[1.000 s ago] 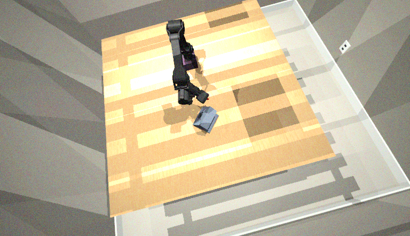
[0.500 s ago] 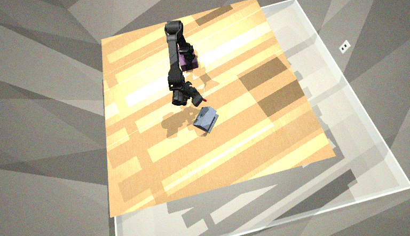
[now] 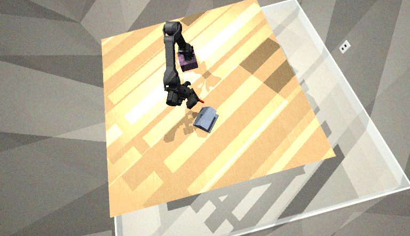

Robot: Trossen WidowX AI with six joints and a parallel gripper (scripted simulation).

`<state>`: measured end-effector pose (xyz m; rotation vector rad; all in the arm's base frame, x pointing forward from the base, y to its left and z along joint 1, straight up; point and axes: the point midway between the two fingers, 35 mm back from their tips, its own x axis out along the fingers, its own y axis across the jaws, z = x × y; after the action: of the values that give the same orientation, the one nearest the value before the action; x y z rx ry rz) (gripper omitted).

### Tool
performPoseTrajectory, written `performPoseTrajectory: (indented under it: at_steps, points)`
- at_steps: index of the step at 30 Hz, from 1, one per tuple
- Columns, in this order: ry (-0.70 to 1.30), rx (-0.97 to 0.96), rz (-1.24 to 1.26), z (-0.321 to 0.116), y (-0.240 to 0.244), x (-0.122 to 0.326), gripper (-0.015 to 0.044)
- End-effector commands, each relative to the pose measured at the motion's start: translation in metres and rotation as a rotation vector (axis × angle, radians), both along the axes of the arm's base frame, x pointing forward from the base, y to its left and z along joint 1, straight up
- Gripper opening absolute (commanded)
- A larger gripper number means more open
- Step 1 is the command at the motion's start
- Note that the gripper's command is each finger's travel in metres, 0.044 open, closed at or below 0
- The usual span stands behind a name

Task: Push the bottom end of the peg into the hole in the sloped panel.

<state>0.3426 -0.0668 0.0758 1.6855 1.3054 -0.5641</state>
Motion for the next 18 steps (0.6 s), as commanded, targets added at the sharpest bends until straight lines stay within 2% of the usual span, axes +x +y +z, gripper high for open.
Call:
performPoseTrajectory:
  at_steps: [1, 18]
  points:
    - [0.011, 0.032, -0.053, 0.0, -0.006, 0.001, 0.0]
    - [0.056, 0.153, -0.253, 0.003, -0.029, 0.0, 0.0]
